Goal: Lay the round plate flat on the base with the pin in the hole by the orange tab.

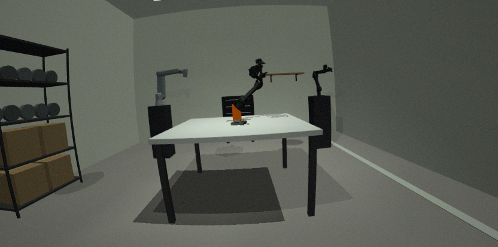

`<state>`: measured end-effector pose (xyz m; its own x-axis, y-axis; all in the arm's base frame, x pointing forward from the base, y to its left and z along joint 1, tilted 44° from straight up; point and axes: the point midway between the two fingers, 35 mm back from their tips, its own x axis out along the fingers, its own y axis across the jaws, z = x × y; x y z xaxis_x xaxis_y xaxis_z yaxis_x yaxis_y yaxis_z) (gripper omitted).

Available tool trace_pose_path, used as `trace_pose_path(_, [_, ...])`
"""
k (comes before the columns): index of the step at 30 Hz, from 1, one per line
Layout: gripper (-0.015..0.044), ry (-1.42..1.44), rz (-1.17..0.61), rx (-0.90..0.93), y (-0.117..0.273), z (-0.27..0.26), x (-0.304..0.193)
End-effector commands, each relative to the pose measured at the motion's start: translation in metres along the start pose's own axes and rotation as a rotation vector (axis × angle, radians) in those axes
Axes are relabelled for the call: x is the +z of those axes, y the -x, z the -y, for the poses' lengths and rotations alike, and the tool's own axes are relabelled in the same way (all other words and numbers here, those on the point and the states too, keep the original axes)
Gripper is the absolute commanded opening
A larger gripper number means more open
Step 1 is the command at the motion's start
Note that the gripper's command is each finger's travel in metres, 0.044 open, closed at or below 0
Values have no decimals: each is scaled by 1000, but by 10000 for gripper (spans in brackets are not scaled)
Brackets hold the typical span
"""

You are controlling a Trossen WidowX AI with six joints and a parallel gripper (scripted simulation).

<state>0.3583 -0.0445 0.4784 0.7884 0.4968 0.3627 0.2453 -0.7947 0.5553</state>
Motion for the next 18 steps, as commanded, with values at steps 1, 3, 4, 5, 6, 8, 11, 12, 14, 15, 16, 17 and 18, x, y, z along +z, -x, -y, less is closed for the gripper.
trace_pose_path(1, [374, 6, 6, -1, 0, 1, 3])
trace_pose_path(3, [321, 59, 54, -14, -3, 6, 23])
trace_pose_path(4, [295, 99, 90, -29, -5, 11, 39])
trace_pose_path(5, [269, 140, 125, -48, -7, 17, 54])
trace_pose_path(6, [242, 181, 159, -71, -8, 24, 69])
trace_pose_path(8, [190, 263, 221, -129, -8, 40, 98])
trace_pose_path(11, [111, 321, 262, -181, -7, 53, 118])
trace_pose_path(12, [85, 357, 285, -218, -6, 62, 131])
trace_pose_path(14, [32, 405, 312, -272, -3, 74, 147])
trace_pose_path(15, [6, 428, 323, -299, -2, 80, 154])
trace_pose_path(16, [0, 450, 333, -327, -1, 87, 161])
trace_pose_path(17, [0, 457, 335, -336, 0, 89, 163])
trace_pose_path(18, [0, 476, 342, -361, 1, 94, 169])
